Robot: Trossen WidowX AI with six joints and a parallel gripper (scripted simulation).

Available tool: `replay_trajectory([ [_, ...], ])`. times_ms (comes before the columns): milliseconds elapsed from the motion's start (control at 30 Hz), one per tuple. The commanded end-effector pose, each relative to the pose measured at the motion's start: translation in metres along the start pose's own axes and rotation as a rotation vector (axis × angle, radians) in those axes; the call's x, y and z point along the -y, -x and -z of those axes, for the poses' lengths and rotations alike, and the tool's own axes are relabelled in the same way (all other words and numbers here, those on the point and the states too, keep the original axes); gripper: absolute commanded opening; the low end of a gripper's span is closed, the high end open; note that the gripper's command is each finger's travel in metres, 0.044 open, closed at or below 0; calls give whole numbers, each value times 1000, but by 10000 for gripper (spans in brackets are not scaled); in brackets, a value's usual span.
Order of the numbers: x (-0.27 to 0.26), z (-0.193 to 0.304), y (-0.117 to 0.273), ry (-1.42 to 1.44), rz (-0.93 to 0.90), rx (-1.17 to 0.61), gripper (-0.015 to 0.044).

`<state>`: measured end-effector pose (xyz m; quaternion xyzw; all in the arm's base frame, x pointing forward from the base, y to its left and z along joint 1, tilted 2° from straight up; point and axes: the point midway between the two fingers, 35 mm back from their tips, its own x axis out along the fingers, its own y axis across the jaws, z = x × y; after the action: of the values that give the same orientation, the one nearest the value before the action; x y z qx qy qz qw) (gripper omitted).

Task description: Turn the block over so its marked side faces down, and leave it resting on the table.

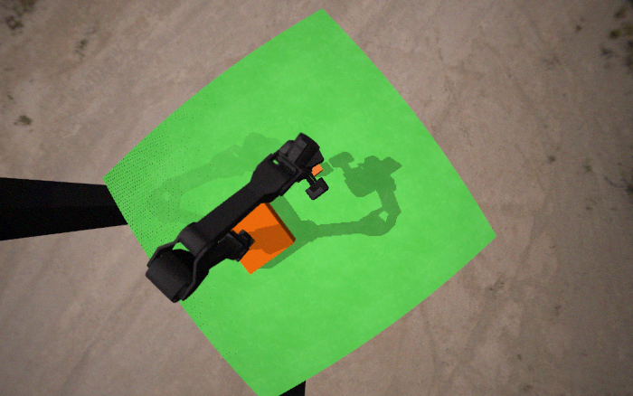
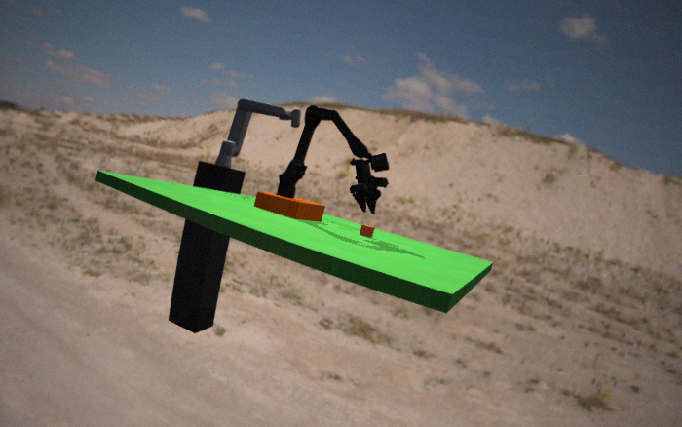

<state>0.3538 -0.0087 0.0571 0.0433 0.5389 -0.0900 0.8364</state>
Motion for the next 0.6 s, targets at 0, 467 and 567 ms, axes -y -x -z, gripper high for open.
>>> replay_trajectory([
  [0, 0, -11, -1, 2, 0, -102, 440],
  [467, 0, -32, 8, 2, -11, -415, 440],
  [567, 0, -23, -14, 2, -11, -415, 440],
])
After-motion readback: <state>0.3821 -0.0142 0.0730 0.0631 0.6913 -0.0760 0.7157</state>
